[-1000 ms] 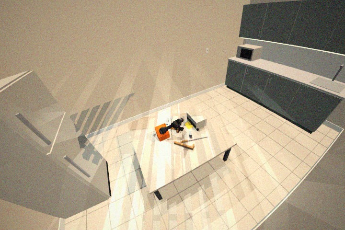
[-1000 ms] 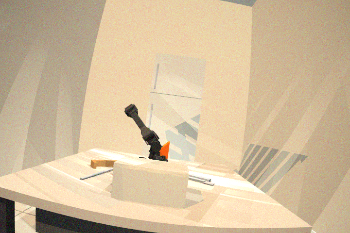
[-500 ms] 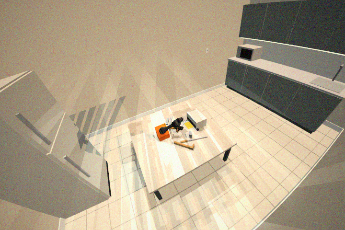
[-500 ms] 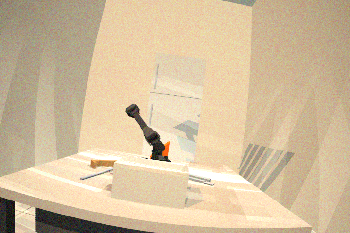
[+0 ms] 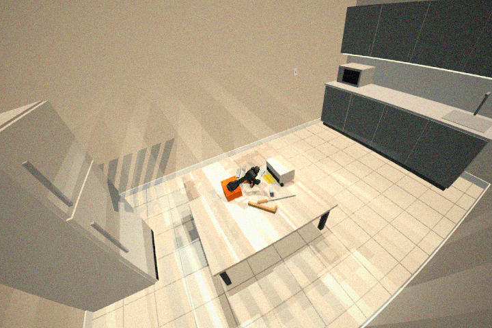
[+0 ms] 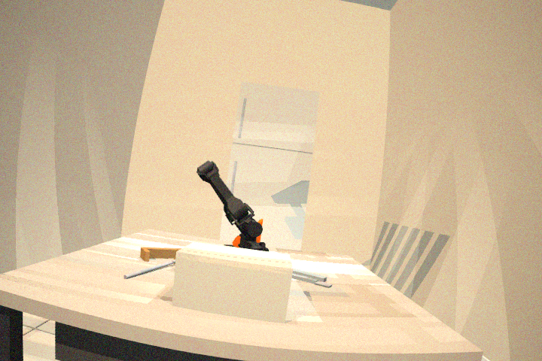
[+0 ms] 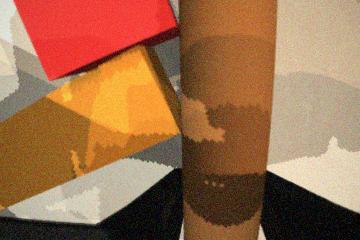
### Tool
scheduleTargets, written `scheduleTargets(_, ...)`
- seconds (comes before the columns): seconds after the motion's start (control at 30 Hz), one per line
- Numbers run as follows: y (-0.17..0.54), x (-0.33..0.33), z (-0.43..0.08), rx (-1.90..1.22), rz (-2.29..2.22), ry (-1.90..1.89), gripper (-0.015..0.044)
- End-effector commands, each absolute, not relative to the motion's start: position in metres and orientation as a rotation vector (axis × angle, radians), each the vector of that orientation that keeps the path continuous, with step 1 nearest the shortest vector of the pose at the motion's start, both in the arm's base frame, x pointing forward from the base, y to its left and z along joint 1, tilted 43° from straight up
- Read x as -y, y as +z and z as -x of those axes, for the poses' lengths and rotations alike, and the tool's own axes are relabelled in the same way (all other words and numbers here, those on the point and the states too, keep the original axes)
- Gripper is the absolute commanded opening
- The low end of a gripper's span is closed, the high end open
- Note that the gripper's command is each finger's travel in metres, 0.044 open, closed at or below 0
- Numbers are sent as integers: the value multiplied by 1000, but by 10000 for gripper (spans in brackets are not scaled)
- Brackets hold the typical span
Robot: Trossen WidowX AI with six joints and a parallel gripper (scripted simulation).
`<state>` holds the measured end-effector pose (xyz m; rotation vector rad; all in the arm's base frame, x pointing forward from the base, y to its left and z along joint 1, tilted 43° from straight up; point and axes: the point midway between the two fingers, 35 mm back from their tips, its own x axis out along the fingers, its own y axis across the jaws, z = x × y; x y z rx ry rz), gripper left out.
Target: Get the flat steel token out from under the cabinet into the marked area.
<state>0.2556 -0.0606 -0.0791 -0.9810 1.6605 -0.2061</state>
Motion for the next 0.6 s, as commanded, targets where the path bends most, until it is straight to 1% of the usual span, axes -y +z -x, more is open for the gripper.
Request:
scheduleTargets(0.0, -83, 54, -255, -1657, 982, -196, 0)
scheduleTargets(0.57, -97, 39, -252, -1656, 982, -196, 0)
